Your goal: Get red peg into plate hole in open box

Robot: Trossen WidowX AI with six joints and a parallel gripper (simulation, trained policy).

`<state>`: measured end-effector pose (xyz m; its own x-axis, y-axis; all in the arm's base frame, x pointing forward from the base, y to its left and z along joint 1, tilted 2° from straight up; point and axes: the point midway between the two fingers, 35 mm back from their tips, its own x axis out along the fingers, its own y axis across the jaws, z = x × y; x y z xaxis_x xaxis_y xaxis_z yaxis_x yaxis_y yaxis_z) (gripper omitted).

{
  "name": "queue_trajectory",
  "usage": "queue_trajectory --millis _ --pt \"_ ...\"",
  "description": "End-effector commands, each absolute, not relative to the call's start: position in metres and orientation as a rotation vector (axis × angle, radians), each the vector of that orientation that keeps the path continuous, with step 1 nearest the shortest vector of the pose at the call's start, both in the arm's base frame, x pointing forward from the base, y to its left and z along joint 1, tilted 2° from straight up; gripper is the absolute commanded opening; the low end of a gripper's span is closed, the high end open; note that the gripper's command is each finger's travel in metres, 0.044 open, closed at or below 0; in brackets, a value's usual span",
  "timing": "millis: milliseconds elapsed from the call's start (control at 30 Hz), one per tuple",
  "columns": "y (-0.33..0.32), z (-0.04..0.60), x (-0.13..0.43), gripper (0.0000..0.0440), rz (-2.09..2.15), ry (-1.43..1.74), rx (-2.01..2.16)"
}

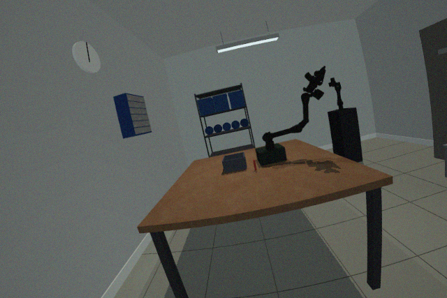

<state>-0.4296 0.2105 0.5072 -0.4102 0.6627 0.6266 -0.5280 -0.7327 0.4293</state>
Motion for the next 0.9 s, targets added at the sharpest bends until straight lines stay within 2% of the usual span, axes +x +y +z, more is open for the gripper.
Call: queue_trajectory --millis 0,33,867 --pt "0.207 0.511 -0.428 0.0426 2.168 0.236 1.089" --pt "0.203 0.514 -0.425 0.044 2.176 0.26 1.121" --pt "0.123 0.602 -0.322 0.044 2.239 0.892 1.949"
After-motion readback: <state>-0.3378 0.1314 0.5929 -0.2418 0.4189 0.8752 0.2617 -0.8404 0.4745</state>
